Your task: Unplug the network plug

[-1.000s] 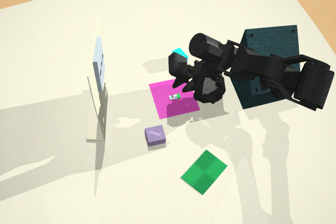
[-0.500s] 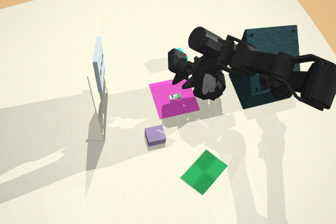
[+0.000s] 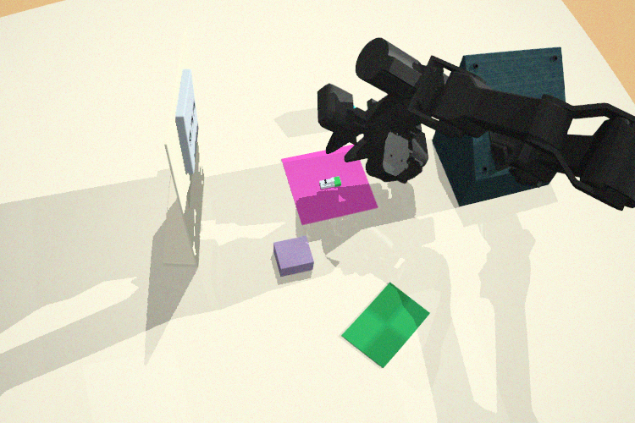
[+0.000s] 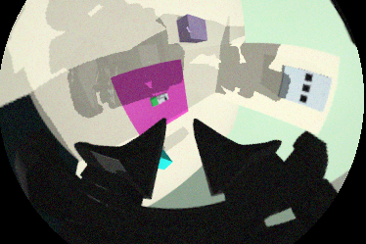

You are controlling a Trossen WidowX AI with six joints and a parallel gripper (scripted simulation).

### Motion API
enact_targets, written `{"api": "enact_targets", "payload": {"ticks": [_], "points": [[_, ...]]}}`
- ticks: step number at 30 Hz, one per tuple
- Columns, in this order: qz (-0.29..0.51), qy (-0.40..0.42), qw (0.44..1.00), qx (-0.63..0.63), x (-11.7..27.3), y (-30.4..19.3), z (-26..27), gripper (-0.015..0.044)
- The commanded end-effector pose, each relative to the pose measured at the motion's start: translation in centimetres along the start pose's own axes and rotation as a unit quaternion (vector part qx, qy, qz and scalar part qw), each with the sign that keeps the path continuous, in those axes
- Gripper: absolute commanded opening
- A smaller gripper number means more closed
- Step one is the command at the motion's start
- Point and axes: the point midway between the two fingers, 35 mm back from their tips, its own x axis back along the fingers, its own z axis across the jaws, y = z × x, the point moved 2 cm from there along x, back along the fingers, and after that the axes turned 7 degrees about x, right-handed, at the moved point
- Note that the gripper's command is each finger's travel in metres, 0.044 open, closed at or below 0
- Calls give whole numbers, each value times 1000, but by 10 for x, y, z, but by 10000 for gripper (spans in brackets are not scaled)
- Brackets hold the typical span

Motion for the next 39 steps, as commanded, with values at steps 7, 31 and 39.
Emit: {"api": "enact_targets", "payload": {"ticks": [7, 31, 39], "points": [[-2, -1, 1000, 3, 9, -1, -7, 156], [-3, -1, 1000, 3, 33, -1, -18, 156], [-4, -2, 1000, 2, 41, 0, -22, 156]]}}
